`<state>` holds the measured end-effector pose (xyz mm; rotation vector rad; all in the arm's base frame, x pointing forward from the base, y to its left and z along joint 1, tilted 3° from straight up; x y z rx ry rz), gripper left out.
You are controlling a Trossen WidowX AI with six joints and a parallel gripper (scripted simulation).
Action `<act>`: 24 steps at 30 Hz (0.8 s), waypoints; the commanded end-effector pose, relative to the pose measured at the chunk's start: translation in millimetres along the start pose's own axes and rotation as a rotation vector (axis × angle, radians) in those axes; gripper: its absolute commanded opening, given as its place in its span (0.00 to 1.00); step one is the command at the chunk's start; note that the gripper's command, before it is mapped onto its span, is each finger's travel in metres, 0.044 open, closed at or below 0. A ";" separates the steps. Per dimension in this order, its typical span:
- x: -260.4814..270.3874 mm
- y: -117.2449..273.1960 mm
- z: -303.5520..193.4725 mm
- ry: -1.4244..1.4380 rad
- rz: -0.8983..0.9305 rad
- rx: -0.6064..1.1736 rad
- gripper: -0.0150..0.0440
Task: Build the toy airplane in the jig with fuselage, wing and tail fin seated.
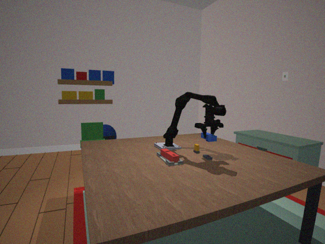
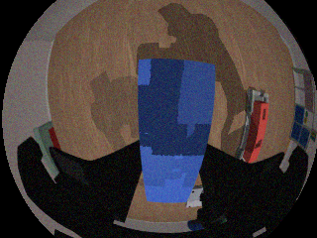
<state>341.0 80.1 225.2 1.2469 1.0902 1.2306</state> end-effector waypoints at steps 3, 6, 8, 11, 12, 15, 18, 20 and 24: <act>-0.1 13.0 -2.9 0.007 -0.006 0.001 0.25; -4.8 12.4 -2.6 -0.015 -0.006 0.001 0.25; -11.1 11.7 -2.3 -0.044 -0.007 0.000 0.25; -20.5 10.6 -2.1 -0.088 -0.008 -0.001 0.25; -23.6 10.2 -2.1 -0.102 -0.008 -0.001 0.25; -33.2 9.1 -2.4 -0.148 -0.010 -0.001 0.25; -43.0 7.9 -2.9 -0.194 -0.011 -0.001 0.25; -49.4 7.1 -3.5 -0.225 -0.012 -0.001 0.25; -62.3 5.5 -5.0 -0.286 -0.014 -0.002 0.25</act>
Point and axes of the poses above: the point midway between the two fingers, 35 mm back from their tips, its own y axis back along the fingers, its own x axis across the jaws, z = x × y, the point moved 5 cm from there along y, back along the fingers, and after that the axes turned 10 degrees about y, right-handed, at the moved point
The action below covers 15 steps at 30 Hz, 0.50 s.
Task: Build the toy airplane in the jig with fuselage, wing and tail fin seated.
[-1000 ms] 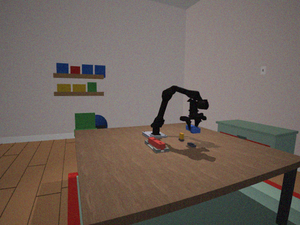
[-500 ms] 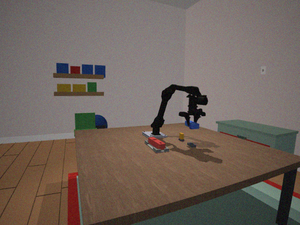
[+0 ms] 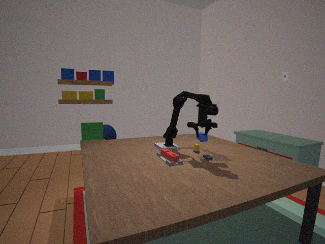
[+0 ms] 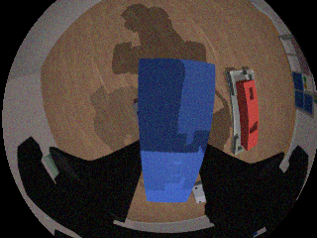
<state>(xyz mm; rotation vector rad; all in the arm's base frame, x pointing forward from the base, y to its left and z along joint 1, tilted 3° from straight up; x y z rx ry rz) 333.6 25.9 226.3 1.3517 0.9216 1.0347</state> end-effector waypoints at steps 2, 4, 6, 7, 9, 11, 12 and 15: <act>-14.5 -0.4 1.2 -0.073 0.000 -0.006 0.25; -20.9 -1.3 1.6 -0.104 -0.001 -0.006 0.25; -27.3 -2.3 2.0 -0.136 -0.002 -0.006 0.25; -30.5 -2.7 2.1 -0.151 -0.002 -0.006 0.25; -36.9 -3.7 2.2 -0.182 -0.003 -0.006 0.25; -43.5 -4.7 2.2 -0.215 -0.004 -0.006 0.25; -46.8 -5.1 2.1 -0.231 -0.004 -0.006 0.25; -56.5 -6.6 1.7 -0.279 -0.005 -0.006 0.25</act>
Point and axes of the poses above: the point midway between the two fingers, 35 mm back from their tips, its own y axis back along the fingers, its own x axis across the jaws, z = x × y, the point moved 5 cm from there along y, back along the fingers, and after that the axes turned 10 degrees about y, right-handed, at the moved point
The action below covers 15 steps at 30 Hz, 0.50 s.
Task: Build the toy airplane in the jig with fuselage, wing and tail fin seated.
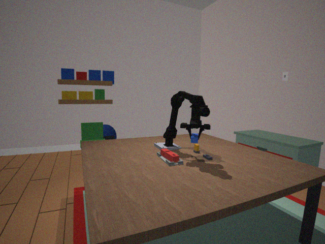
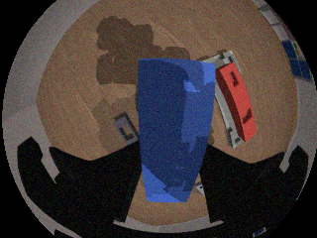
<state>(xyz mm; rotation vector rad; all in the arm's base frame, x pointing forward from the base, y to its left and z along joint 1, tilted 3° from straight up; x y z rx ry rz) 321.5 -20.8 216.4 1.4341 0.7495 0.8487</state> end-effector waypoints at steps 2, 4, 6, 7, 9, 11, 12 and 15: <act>-14.3 -0.7 2.1 -0.076 0.002 -0.005 0.25; -20.6 -1.8 3.1 -0.108 0.001 -0.005 0.25; -27.1 -2.9 3.8 -0.141 0.001 -0.005 0.25; -30.4 -3.5 4.2 -0.157 0.001 -0.005 0.25; -36.8 -4.6 4.7 -0.190 0.000 -0.005 0.25; -43.3 -5.7 5.1 -0.223 -0.001 -0.005 0.25; -46.5 -6.3 5.3 -0.239 -0.001 -0.005 0.25; -56.2 -8.0 5.5 -0.289 -0.002 -0.005 0.25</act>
Point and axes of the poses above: the point midway between the two fingers, 35 mm back from their tips, its own y axis back along the fingers, its own x axis across the jaws, z = x × y, the point moved 5 cm from there along y, back along the fingers, and after that the axes turned 10 degrees about y, right-handed, at the moved point
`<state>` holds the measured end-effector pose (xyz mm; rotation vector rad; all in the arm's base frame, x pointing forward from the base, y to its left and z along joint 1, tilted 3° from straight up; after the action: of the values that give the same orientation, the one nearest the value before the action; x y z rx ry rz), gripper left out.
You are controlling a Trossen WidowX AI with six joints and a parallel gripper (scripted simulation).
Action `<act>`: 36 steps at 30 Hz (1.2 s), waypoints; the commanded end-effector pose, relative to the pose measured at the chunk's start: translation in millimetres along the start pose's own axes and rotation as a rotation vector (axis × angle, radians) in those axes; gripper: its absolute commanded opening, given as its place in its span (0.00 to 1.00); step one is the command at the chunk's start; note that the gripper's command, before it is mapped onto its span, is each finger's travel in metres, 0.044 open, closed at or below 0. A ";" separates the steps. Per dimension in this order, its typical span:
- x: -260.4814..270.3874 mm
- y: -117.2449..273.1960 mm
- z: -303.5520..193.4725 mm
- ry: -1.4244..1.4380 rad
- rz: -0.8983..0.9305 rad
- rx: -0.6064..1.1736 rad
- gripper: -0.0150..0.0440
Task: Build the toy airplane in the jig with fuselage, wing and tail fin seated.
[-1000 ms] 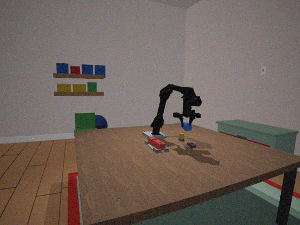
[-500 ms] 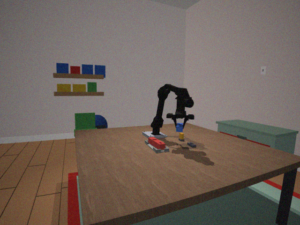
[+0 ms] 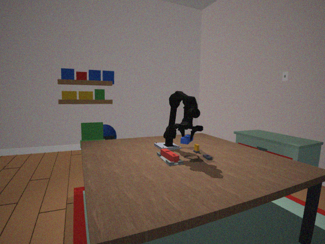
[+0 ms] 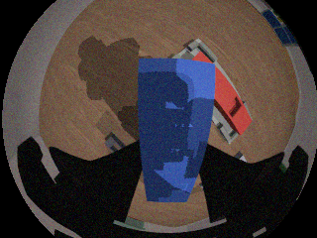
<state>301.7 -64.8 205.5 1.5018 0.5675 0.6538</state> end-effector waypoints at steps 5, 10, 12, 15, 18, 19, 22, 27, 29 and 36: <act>-23.4 -3.0 5.1 -0.129 0.003 -0.004 0.25; -39.3 -6.2 7.6 -0.213 0.002 -0.004 0.25; -45.6 -7.5 8.4 -0.247 0.002 -0.004 0.25; -55.0 -9.4 9.2 -0.297 0.001 -0.004 0.25; -64.4 -11.4 9.7 -0.348 0.001 -0.004 0.25; -67.5 -12.1 9.8 -0.365 0.001 -0.003 0.25; -77.3 -14.2 9.8 -0.418 0.000 -0.003 0.25; -93.4 -17.8 9.0 -0.507 -0.001 -0.003 0.25; -99.7 -19.3 8.4 -0.542 -0.001 -0.003 0.25; -121.4 -24.6 5.0 -0.667 -0.001 -0.003 0.25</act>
<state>226.3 -148.9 175.1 1.5985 0.0960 0.1560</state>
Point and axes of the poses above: the point midway between the two fingers, 35 mm back from their tips, its own y axis back along the fingers, its own x axis across the jaws, z = x × y, the point moved 5 cm from there along y, back along the fingers, and after that the axes turned 10 degrees about y, right-handed, at the moved point
